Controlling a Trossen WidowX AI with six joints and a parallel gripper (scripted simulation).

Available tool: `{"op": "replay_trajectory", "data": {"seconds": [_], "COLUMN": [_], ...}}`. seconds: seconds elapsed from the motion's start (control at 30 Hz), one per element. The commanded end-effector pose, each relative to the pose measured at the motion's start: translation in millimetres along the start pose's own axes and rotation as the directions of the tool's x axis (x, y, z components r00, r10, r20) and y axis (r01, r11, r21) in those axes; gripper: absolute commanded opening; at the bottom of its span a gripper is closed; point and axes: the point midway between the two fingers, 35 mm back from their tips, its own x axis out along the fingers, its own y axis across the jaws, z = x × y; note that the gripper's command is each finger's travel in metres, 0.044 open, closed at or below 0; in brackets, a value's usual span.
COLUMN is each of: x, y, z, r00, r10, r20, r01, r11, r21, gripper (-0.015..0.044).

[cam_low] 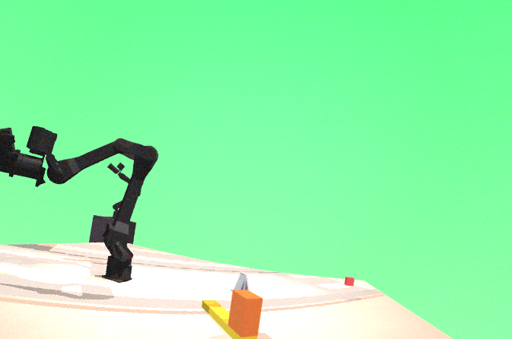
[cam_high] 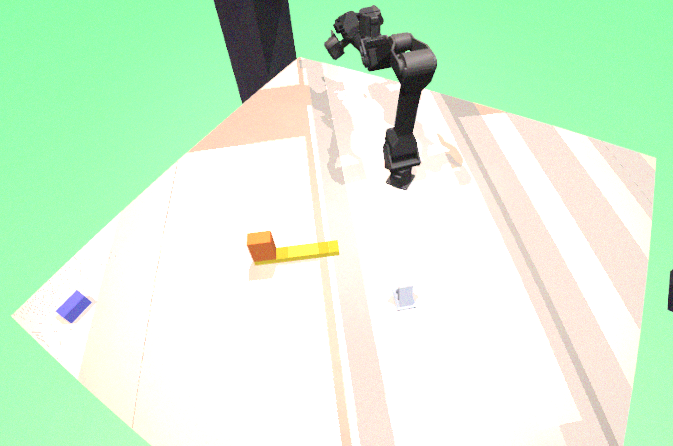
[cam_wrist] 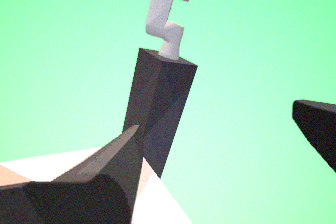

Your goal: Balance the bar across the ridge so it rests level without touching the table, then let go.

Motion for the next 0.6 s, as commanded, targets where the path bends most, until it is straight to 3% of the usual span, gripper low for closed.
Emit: {"op": "replay_trajectory", "data": {"seconds": [0.0,0.1,0.57], "x": [0,5,18], "y": [1,14,99], "z": [0,4,30], "r00": [1.000,0.999,0.960], "r10": [0.003,0.043,0.276], "r20": [-0.001,-0.009,-0.052], "r01": [-0.003,-0.043,-0.280], "r11": [1.000,0.999,0.936], "r21": [-0.002,-0.031,-0.211], "gripper": [0.0374,0.0315,0.0315]}}
